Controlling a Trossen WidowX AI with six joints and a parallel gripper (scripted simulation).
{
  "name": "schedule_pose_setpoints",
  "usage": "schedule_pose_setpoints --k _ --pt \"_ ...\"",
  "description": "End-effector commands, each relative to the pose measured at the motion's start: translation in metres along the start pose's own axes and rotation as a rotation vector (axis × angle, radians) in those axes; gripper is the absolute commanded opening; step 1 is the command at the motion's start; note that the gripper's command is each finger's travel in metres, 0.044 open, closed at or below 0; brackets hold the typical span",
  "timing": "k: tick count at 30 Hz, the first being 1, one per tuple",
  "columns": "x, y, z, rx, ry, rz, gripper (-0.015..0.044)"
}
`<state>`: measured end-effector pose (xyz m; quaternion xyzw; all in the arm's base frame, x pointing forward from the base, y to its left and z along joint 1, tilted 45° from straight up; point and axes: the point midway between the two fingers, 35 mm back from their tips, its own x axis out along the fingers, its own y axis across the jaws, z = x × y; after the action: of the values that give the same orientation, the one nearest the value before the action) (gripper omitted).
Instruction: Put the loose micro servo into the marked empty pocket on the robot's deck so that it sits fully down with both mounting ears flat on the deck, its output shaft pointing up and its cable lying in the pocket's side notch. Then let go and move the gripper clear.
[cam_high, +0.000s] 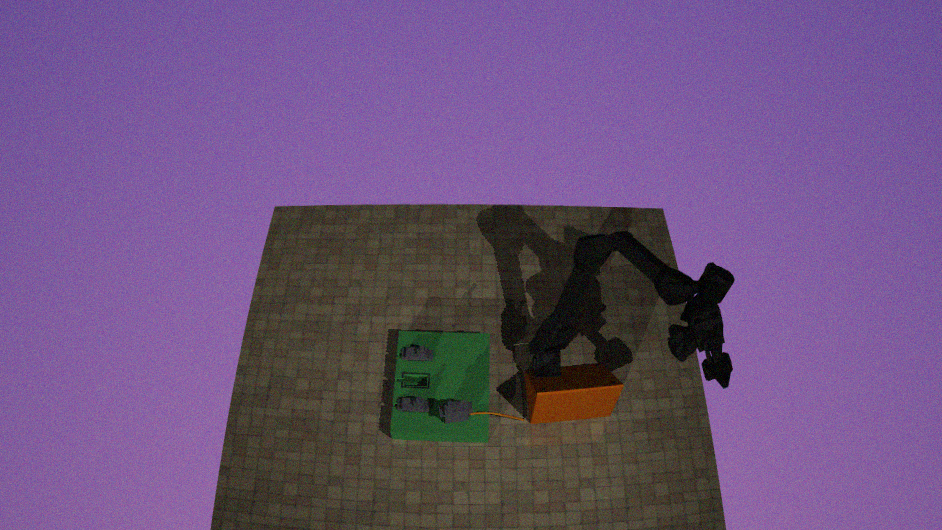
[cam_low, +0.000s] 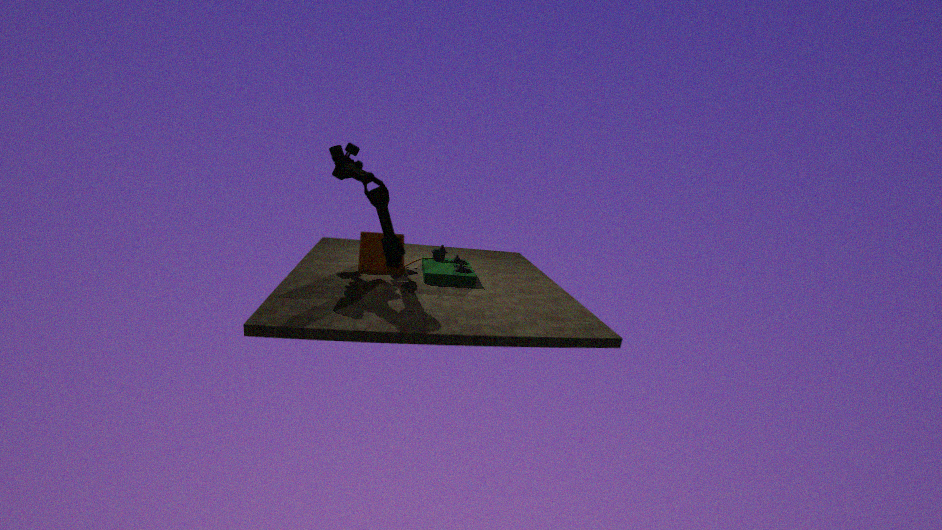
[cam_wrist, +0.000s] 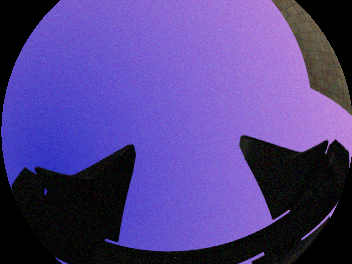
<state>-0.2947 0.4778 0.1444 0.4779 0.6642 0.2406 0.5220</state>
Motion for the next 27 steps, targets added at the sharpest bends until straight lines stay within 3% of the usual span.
schedule_pose_setpoints --k 1,15,27 --pt "0.019 0.004 0.044 -0.099 -0.106 -0.046 0.0440" --pt "0.048 0.018 0.195 -0.357 -0.419 -0.274 0.0440" --pt "0.033 0.022 0.324 -0.513 -0.622 -0.571 0.0440"
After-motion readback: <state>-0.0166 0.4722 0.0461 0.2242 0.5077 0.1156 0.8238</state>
